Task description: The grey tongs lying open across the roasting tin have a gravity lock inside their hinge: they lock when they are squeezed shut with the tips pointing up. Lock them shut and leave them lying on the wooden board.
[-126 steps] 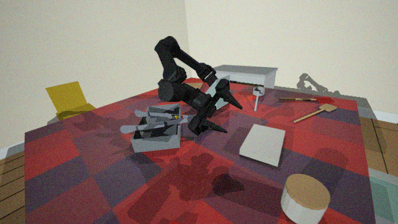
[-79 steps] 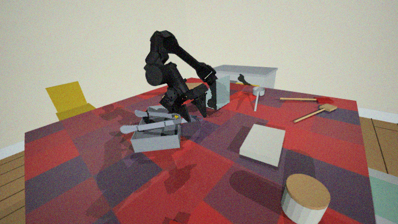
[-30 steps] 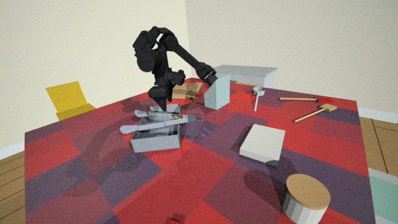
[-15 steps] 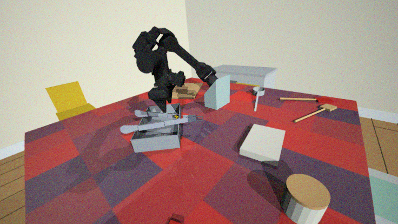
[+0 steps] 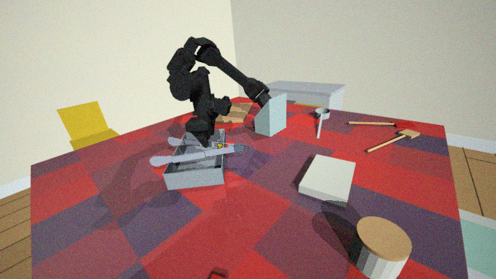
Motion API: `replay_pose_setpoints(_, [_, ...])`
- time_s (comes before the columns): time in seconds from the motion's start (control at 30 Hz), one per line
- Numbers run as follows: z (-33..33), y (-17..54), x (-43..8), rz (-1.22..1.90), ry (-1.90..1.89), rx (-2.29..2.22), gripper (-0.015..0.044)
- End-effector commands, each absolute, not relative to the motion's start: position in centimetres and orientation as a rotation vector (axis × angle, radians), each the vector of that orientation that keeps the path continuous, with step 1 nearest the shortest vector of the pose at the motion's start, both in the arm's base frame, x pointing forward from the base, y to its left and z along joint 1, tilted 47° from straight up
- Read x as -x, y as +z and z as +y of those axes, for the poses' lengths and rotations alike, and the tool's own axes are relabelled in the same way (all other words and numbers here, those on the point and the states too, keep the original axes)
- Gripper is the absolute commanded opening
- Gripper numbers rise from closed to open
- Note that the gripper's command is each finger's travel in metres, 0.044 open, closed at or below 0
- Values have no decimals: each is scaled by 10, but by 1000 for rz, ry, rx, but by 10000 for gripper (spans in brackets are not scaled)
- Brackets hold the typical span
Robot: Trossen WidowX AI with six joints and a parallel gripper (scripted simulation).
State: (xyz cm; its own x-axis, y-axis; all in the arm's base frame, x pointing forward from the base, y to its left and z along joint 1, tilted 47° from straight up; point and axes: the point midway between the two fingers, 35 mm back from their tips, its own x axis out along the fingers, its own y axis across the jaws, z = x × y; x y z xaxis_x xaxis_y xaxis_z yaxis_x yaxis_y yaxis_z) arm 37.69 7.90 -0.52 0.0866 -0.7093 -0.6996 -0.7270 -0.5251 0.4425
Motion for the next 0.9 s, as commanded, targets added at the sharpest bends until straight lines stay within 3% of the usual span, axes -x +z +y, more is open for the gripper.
replay_pose_setpoints(0.0, [70,-12,-376,1533,1473,2299,440])
replay_pose_setpoints(0.87, [38,-41,-379,1536,1471,2301,440])
